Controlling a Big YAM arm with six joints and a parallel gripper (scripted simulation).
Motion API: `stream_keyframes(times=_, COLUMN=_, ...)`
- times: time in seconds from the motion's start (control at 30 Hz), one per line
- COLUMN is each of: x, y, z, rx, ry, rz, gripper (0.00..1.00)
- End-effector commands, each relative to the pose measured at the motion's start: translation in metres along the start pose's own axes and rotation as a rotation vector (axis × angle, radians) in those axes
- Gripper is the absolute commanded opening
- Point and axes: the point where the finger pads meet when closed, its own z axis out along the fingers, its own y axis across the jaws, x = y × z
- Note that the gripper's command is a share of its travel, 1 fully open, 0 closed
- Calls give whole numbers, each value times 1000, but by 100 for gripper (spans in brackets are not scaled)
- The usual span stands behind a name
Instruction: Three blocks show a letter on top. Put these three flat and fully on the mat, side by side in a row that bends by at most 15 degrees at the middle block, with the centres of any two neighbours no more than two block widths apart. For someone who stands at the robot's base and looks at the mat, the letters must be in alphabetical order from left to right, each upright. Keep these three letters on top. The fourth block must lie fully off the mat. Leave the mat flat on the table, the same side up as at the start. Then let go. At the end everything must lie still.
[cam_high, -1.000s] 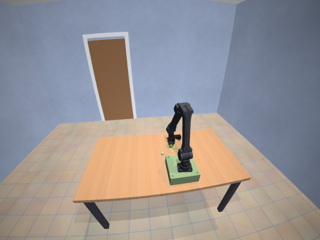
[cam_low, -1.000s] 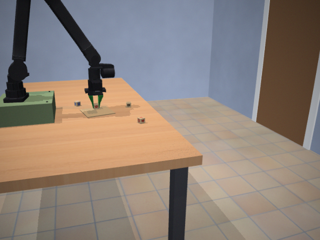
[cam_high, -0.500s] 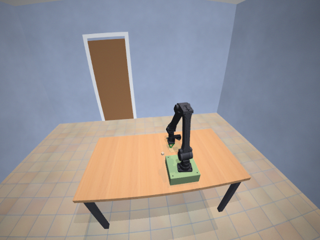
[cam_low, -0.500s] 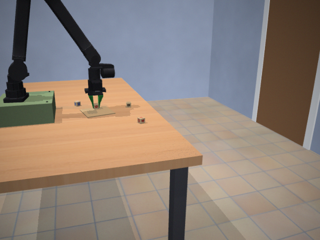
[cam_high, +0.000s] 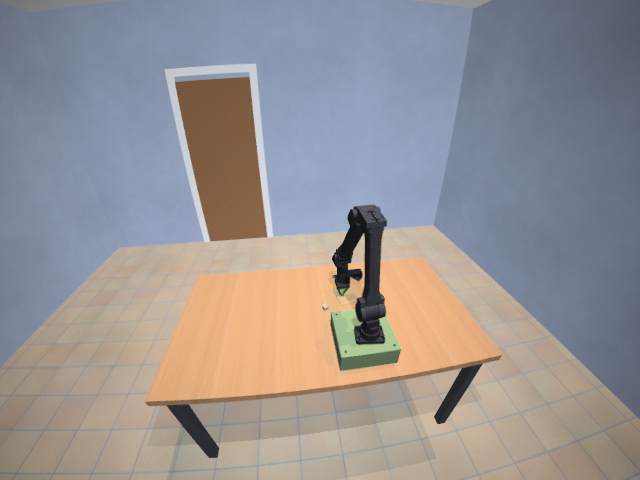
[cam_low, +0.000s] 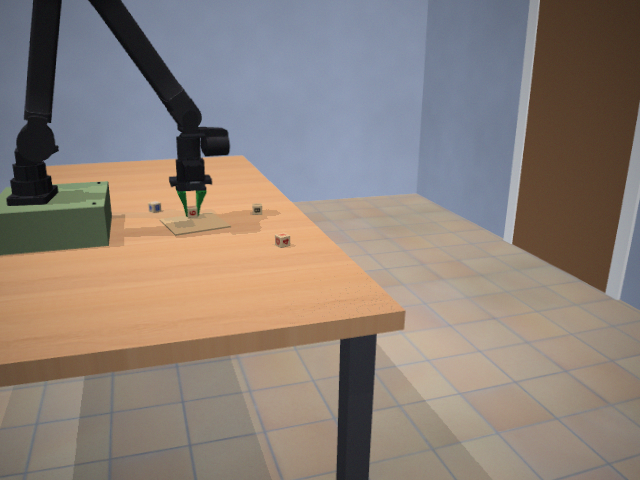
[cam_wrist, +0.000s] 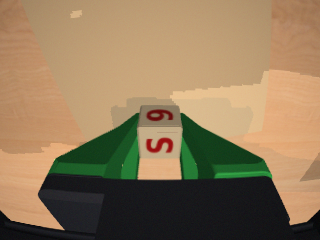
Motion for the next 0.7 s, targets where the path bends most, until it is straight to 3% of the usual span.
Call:
stream_keyframes(times=0.0, x=1, y=21, z=-12, rx=-59, ry=1, rz=3, gripper=20)
stream_keyframes(times=0.67, x=0, y=28, z=-12, rx=-64, ry=2, rz=1, gripper=20)
